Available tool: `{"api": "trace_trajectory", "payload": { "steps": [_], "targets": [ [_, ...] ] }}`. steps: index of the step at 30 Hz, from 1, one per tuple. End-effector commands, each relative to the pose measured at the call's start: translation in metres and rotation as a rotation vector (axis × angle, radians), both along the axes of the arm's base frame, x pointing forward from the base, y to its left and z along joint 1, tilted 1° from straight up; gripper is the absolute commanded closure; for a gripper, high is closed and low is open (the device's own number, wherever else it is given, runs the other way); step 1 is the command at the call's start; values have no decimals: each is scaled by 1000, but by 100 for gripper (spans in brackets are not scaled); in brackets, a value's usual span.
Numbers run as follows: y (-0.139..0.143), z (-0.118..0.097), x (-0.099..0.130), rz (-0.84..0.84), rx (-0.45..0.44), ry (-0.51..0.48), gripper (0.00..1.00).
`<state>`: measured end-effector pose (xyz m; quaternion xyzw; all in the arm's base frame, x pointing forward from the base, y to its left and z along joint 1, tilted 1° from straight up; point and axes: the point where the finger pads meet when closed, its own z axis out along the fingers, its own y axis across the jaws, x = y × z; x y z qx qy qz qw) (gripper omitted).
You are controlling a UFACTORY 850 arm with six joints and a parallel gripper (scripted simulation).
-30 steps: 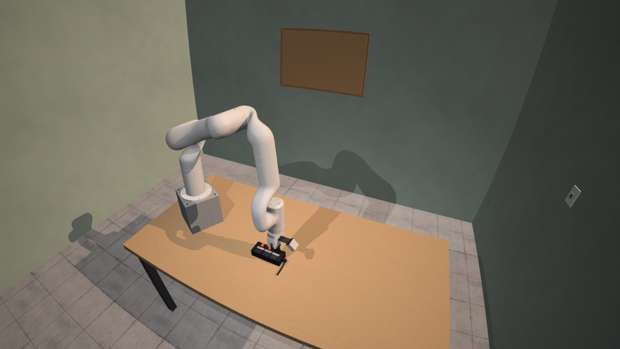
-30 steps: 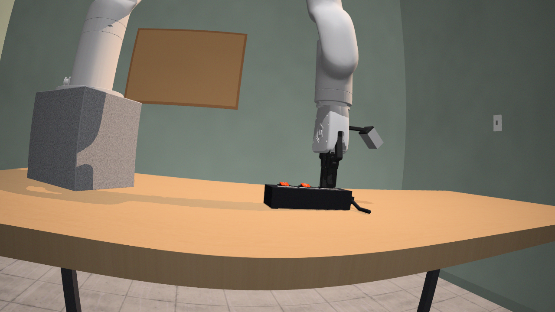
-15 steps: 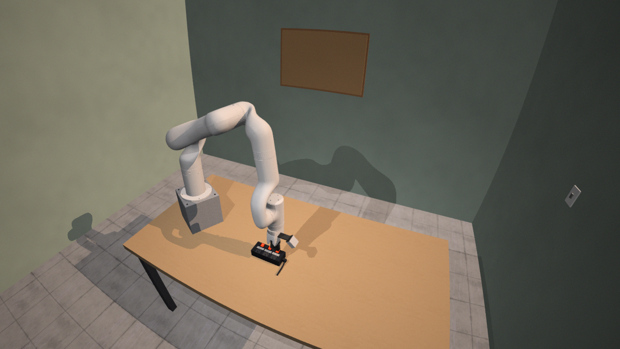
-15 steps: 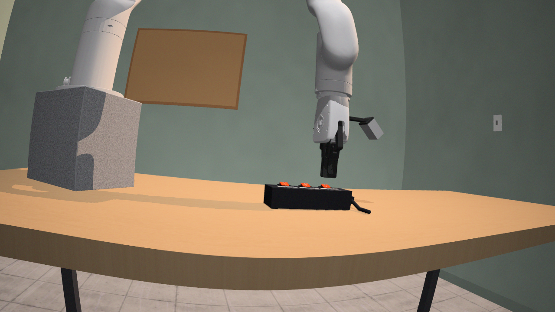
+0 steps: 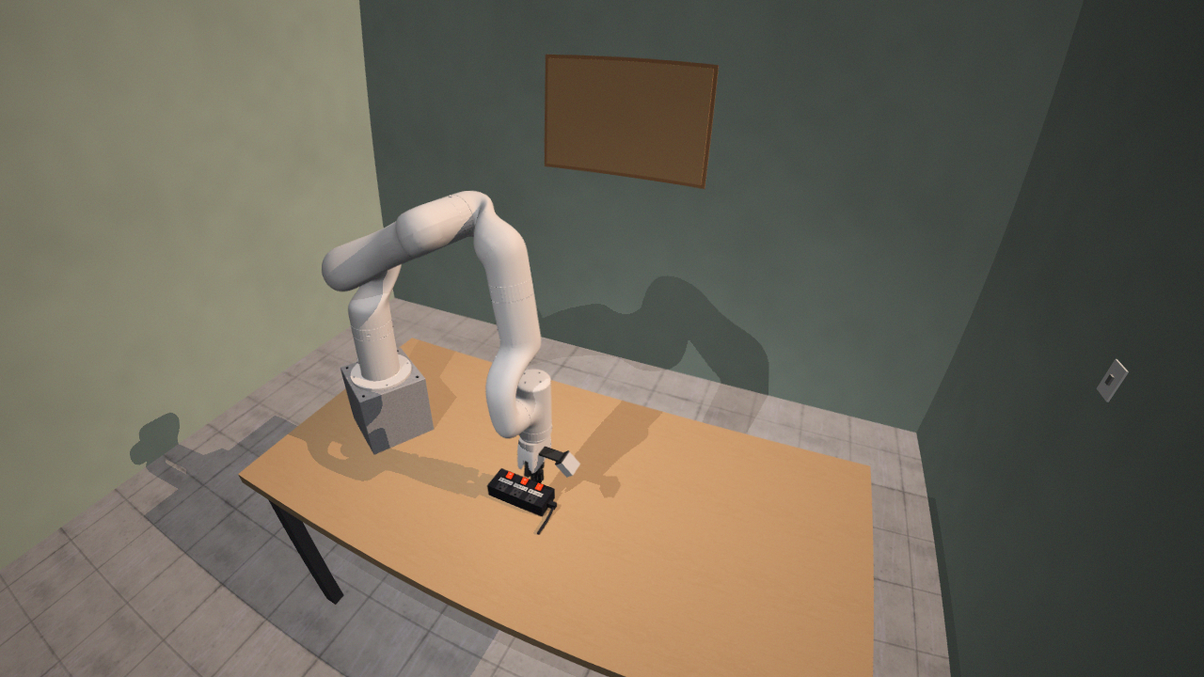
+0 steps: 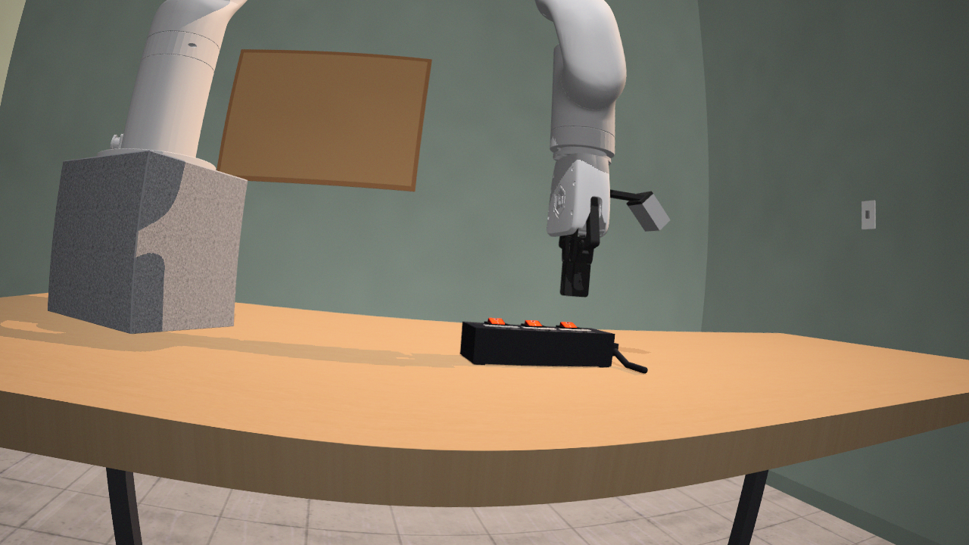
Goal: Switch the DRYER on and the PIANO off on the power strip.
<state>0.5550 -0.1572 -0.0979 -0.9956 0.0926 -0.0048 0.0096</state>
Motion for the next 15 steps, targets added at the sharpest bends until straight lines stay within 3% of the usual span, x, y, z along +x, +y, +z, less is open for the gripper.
{"api": "trace_trajectory", "payload": {
  "steps": [1,12,15],
  "targets": [
    [0,1,1,0,-1,-2,100],
    [0,1,1,0,-1,-2,100],
    [9,6,-16,0,-1,-1,100]
  ]
}}
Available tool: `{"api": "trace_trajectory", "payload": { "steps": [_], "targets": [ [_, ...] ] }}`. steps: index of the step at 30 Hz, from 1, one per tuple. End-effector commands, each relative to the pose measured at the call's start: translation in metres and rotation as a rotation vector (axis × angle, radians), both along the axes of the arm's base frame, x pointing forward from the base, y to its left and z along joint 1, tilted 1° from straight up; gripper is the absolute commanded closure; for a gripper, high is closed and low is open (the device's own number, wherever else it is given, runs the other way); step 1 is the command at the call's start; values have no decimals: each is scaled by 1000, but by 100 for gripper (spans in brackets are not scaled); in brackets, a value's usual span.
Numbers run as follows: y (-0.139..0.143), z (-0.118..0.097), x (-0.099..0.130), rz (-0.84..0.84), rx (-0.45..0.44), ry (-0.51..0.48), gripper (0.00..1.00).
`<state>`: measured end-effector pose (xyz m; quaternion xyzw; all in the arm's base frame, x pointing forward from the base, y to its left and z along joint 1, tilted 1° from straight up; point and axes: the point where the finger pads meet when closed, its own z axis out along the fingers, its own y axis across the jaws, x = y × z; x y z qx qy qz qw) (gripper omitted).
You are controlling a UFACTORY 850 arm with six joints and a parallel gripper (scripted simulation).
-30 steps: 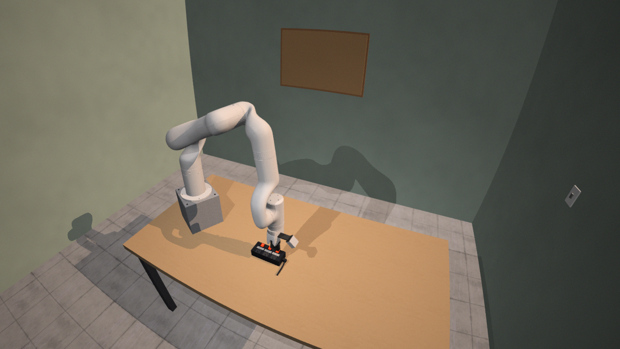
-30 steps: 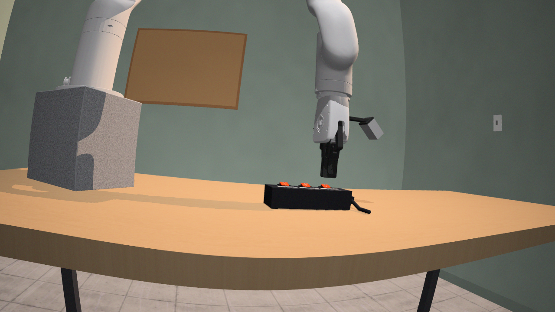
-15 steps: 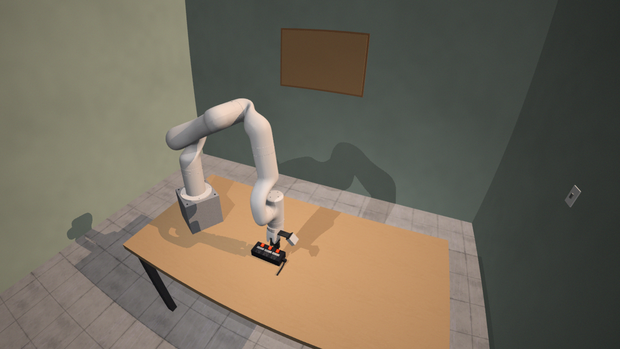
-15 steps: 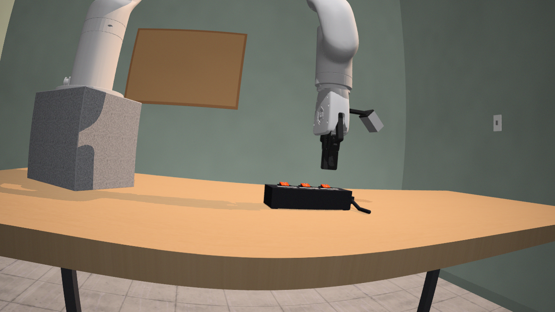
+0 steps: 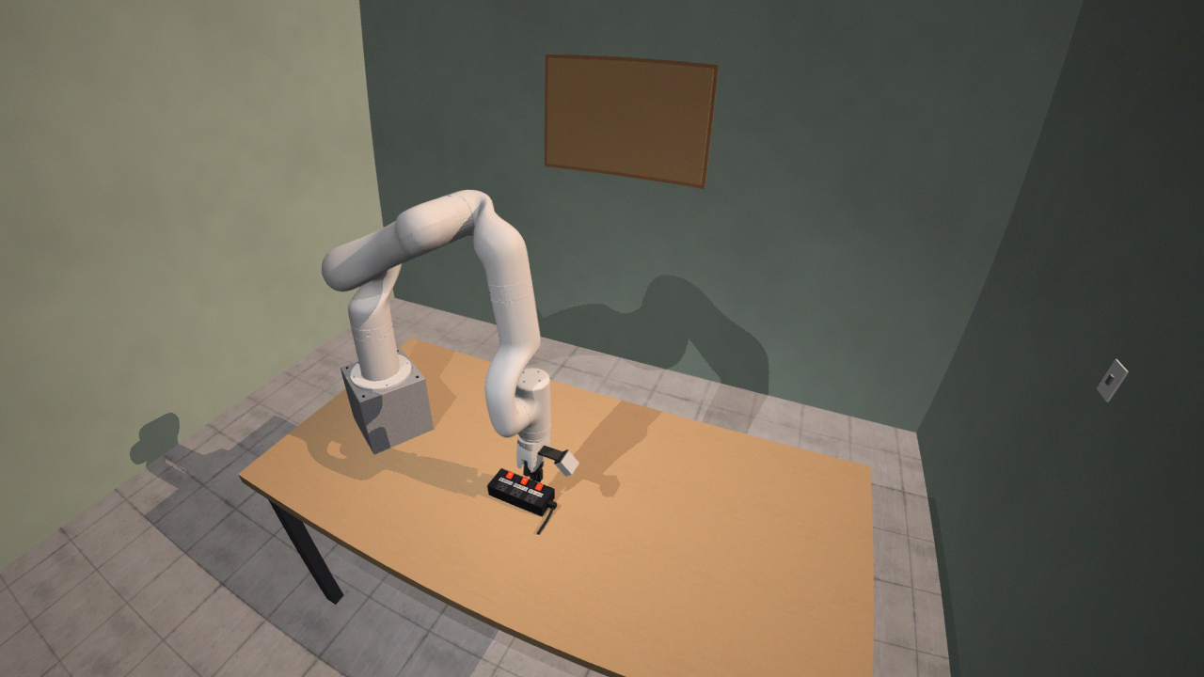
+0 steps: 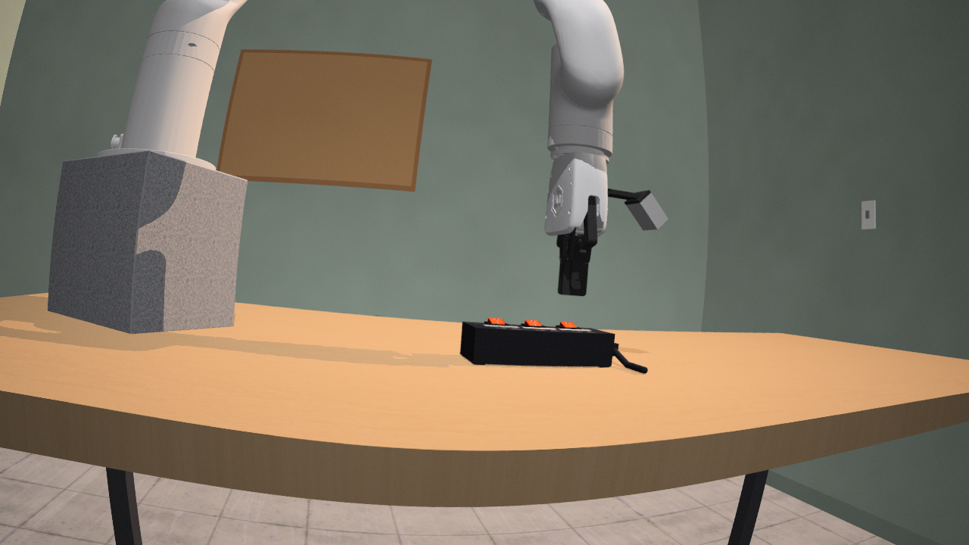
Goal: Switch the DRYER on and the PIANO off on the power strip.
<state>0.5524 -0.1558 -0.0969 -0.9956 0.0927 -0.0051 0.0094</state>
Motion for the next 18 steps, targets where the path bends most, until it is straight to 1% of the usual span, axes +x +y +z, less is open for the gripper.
{"api": "trace_trajectory", "payload": {
  "steps": [1,2,4,6,18],
  "targets": [
    [8,5,-13,0,-1,-1,100],
    [8,5,-13,0,-1,-1,100],
    [17,11,-30,0,-3,0,100],
    [21,13,-40,0,-4,1,100],
    [22,14,-40,0,-4,1,100]
  ]
}}
